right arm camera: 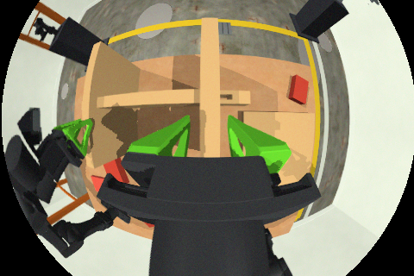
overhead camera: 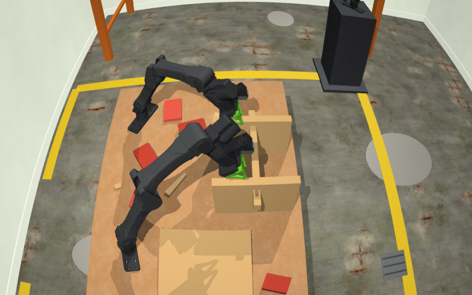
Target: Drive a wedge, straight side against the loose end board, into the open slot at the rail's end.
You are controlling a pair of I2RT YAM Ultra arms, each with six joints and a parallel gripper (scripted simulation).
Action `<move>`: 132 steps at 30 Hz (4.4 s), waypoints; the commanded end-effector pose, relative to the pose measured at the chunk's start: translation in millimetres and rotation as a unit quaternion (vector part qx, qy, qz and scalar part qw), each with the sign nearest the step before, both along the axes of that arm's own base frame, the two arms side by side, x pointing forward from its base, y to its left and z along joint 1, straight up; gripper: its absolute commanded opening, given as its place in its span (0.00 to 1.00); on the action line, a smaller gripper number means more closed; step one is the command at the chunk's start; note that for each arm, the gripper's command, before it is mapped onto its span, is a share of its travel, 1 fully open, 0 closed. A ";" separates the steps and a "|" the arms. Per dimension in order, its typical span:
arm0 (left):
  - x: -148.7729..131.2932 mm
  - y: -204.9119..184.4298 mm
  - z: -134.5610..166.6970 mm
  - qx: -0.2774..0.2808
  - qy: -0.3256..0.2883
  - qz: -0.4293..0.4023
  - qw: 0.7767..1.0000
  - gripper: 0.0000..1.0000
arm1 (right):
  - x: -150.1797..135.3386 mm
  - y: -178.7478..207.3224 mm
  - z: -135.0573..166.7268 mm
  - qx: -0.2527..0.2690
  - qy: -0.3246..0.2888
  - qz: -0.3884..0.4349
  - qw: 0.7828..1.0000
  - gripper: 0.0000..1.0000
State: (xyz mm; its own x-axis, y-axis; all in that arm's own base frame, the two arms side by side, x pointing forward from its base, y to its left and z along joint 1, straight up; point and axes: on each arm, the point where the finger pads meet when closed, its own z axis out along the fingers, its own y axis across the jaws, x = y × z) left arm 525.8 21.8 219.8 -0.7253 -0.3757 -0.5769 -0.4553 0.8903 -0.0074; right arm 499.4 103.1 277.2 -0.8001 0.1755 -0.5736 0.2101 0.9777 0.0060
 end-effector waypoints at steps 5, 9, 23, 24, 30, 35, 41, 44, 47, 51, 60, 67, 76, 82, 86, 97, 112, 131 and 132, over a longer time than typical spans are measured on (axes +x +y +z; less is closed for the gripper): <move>-6.9 5.9 41.0 0.004 -0.002 0.007 1.000 0.46 | 0.4 0.4 7.3 -0.001 -0.009 -0.003 1.000 0.44; -9.0 1.7 51.9 0.004 -0.001 0.004 1.000 0.46 | 0.4 0.4 7.3 -0.001 -0.009 -0.003 1.000 0.44; 9.4 2.1 53.9 0.005 -0.029 -0.010 1.000 0.46 | 0.6 -7.2 37.1 0.013 -0.050 0.001 0.999 0.44; 7.8 6.4 55.3 0.004 -0.034 -0.009 0.999 0.46 | 0.3 -7.1 15.2 0.005 -0.021 0.004 1.000 0.44; 12.1 3.4 80.4 0.004 -0.082 -0.030 0.996 0.46 | 7.5 -11.4 39.4 0.017 -0.071 0.017 0.997 0.44; 12.0 1.9 95.0 0.005 -0.111 -0.045 0.993 0.46 | 9.9 -16.0 56.7 0.024 -0.106 0.025 0.994 0.44; 10.1 -2.6 153.6 0.015 -0.212 -0.082 0.974 0.46 | 10.5 -30.1 142.5 0.039 -0.246 0.045 0.967 0.44; 4.7 -4.3 189.4 0.024 -0.268 -0.099 0.958 0.46 | 0.3 -38.4 194.4 0.040 -0.315 0.052 0.947 0.44; -10.2 -4.6 229.5 0.035 -0.318 -0.110 0.941 0.46 | -22.9 -49.4 251.8 0.039 -0.391 0.057 0.918 0.44; -3.5 -7.6 244.4 0.044 -0.355 -0.123 0.926 0.46 | -65.0 -60.5 317.6 0.036 -0.482 0.061 0.874 0.44; -101.6 -11.7 370.0 0.102 -0.525 -0.155 0.831 0.46 | -210.1 -89.9 453.8 -0.012 -0.668 0.064 0.741 0.44; -163.7 -15.6 403.8 0.133 -0.592 -0.166 0.777 0.46 | -279.9 -97.3 490.4 -0.050 -0.753 0.067 0.652 0.44; -178.5 -18.1 345.1 0.150 -0.576 -0.185 0.782 0.46 | -307.2 -101.2 469.6 -0.090 -0.766 0.068 0.633 0.44; -148.3 -19.5 230.5 0.126 -0.482 -0.203 0.843 0.46 | -237.7 -101.8 395.3 -0.085 -0.697 0.077 0.708 0.44; -144.6 -19.6 179.2 0.108 -0.443 -0.204 0.867 0.46 | -199.4 -99.1 338.2 -0.064 -0.647 0.082 0.755 0.44; -148.7 -17.0 213.2 0.116 -0.475 -0.198 0.850 0.46 | -127.6 -98.2 186.2 -0.050 -0.512 0.094 0.852 0.44; -147.2 -23.0 214.2 0.115 -0.475 -0.203 0.848 0.46 | -118.5 -99.4 146.5 -0.050 -0.477 0.093 0.873 0.42; -143.7 -23.7 214.3 0.115 -0.474 -0.204 0.849 0.46 | -110.5 -88.4 121.1 -0.035 -0.432 0.109 0.894 0.42; -143.7 -23.7 214.3 0.115 -0.474 -0.204 0.849 0.46 | -109.5 -84.8 115.7 -0.031 -0.421 0.114 0.899 0.42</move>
State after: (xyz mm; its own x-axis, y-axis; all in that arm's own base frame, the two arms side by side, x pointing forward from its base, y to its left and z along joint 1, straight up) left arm 381.2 0.9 408.5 0.0026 -0.0001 -1.0000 -0.0001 1.0000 -0.0001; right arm 385.5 7.9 401.5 -0.0243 0.0005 -0.9997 -0.0181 0.9998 0.0009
